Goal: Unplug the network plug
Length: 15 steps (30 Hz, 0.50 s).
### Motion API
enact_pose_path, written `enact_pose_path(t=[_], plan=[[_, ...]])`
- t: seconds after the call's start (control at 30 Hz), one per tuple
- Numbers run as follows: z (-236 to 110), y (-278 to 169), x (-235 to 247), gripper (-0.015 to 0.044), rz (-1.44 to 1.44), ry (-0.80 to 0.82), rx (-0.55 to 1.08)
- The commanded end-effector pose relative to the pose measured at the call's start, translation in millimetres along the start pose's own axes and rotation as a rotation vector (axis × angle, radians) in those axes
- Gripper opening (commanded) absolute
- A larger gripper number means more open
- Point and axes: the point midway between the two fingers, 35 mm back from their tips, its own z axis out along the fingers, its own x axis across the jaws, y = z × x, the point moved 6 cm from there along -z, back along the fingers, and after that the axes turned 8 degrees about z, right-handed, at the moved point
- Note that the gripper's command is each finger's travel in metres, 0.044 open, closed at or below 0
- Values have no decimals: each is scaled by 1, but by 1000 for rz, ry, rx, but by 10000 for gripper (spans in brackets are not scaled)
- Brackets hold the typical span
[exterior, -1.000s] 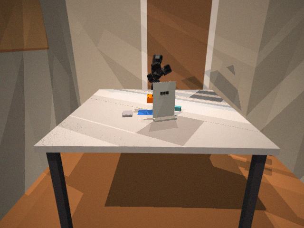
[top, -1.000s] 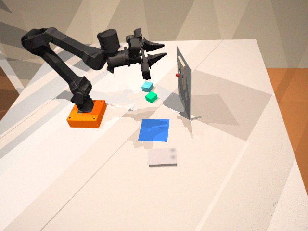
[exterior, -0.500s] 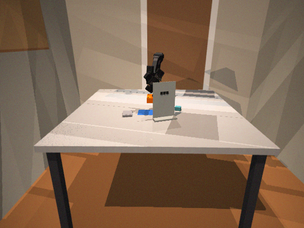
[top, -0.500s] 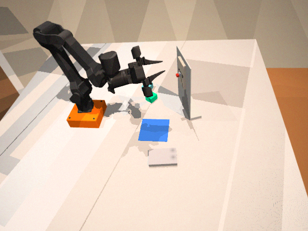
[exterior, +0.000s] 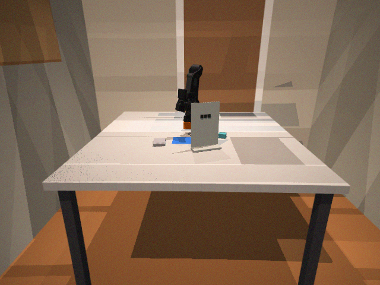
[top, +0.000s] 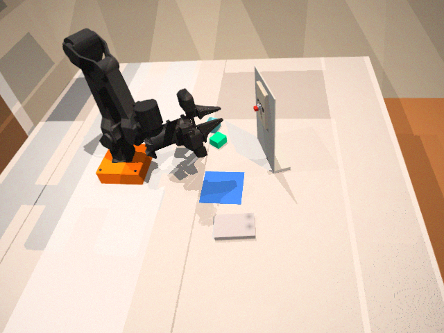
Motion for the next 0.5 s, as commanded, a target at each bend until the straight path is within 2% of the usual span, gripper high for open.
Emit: enact_pose_path(t=[0.0,0.2,0.47], plan=[[-11,-4,-10,156,116,-9,34],[-11,-3,-11,156,138,-10,40],[27,6,-10,156,137,-6,41]])
